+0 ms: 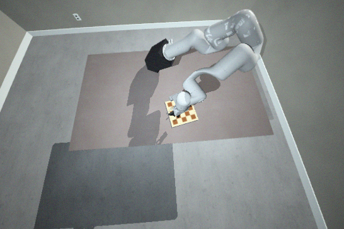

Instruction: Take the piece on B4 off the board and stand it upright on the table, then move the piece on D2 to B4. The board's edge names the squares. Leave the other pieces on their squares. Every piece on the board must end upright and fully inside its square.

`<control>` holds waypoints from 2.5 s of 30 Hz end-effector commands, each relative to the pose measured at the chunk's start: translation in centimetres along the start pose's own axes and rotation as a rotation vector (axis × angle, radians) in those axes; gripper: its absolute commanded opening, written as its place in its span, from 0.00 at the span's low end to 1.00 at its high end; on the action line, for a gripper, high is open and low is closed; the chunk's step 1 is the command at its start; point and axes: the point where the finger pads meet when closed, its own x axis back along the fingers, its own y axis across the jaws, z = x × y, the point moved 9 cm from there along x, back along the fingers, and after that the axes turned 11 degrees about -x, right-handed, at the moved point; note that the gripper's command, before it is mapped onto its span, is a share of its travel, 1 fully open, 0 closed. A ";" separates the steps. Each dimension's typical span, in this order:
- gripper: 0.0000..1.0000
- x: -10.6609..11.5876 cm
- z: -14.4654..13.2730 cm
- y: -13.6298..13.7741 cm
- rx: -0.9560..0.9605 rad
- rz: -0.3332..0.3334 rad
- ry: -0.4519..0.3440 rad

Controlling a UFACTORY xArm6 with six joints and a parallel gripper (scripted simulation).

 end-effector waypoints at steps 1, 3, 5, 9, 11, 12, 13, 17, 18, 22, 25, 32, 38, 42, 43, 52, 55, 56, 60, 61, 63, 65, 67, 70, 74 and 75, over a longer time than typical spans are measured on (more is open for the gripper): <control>1.00 -0.9 0.0 -0.1 0.279 -0.002 -0.021; 1.00 -1.3 -0.1 0.0 0.348 0.000 -0.016; 1.00 -1.7 -0.1 0.0 0.424 0.003 -0.012; 1.00 -2.2 -0.2 0.1 0.589 0.006 -0.005; 1.00 -2.4 -0.2 0.1 0.671 0.007 -0.004; 1.00 -2.4 -0.2 0.1 0.712 0.007 -0.003; 1.00 -2.4 -0.2 0.1 0.753 0.007 -0.004; 1.00 -2.5 -0.2 0.1 0.834 0.007 -0.007; 1.00 -2.5 -0.1 0.0 0.952 0.006 -0.018; 0.39 -2.5 0.0 -0.1 1.040 0.004 -0.033; 0.39 -2.5 0.0 -0.1 1.040 0.004 -0.033; 0.39 -2.5 0.0 -0.1 1.040 0.004 -0.033; 0.39 -2.5 0.0 -0.1 1.040 0.004 -0.033; 0.39 -2.5 0.0 -0.1 1.040 0.004 -0.033; 0.39 -2.5 0.0 -0.1 1.040 0.004 -0.033; 0.39 -2.5 0.0 -0.1 1.040 0.004 -0.033; 0.39 -2.5 0.0 -0.1 1.040 0.004 -0.033; 0.39 -2.5 0.0 -0.1 1.040 0.004 -0.033; 0.39 -2.5 0.0 -0.1 1.042 0.004 -0.033; 0.39 -2.5 0.0 -0.1 1.043 0.004 -0.034; 0.39 -2.6 0.0 -0.1 1.045 0.004 -0.034; 0.39 -2.7 0.0 -0.1 1.048 0.004 -0.034; 0.39 -2.7 0.0 -0.1 1.050 0.004 -0.034; 0.39 -2.8 0.0 -0.1 1.054 0.004 -0.034; 0.39 -3.1 0.0 -0.1 1.061 0.004 -0.035; 0.39 -3.3 0.0 -0.1 1.061 0.004 -0.035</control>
